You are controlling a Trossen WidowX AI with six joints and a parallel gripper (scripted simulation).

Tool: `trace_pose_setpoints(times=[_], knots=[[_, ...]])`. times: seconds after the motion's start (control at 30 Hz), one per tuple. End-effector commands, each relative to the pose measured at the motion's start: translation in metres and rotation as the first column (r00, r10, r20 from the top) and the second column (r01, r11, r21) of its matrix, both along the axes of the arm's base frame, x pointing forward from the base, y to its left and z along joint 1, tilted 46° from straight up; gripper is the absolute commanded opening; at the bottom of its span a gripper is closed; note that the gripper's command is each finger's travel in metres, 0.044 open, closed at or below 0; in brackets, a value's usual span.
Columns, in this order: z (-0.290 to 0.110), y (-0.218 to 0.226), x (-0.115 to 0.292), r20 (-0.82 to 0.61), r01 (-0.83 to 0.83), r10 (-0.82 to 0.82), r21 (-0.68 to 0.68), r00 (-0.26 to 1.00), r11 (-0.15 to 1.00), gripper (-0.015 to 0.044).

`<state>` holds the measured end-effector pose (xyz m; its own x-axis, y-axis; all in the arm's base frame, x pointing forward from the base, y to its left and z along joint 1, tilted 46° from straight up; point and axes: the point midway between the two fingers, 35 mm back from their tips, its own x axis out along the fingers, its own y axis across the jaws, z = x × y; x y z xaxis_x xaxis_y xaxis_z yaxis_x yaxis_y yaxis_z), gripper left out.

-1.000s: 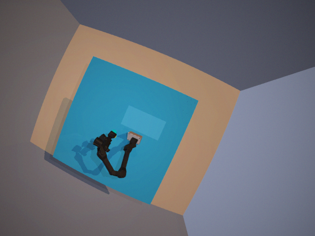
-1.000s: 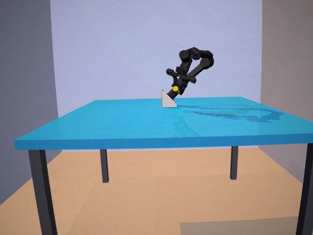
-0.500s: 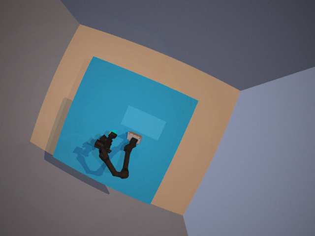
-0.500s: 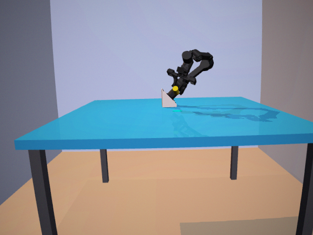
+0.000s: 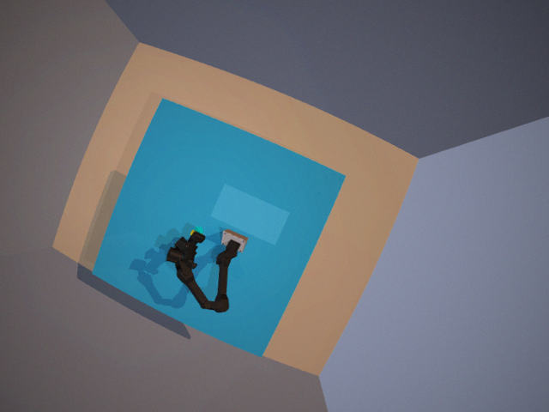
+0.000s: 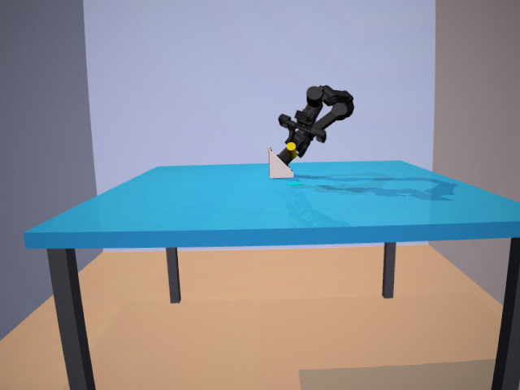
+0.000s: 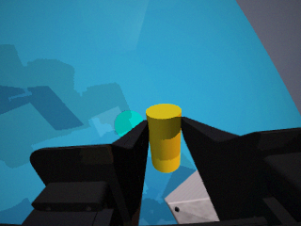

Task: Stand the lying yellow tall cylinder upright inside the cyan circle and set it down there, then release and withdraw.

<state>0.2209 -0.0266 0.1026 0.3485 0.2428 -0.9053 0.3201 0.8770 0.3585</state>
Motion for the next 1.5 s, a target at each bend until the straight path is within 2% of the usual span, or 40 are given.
trace_pose_setpoints(times=[0.0, 1.47], knots=[[-0.0021, 0.0006, -0.0023, 0.013, 0.017, -0.017, -0.014, 1.000, 1.000, 0.0105], [-0.0021, 0.0010, -0.0065, 0.239, 0.194, -0.169, -0.082, 0.956, 0.978, 0.0105]])
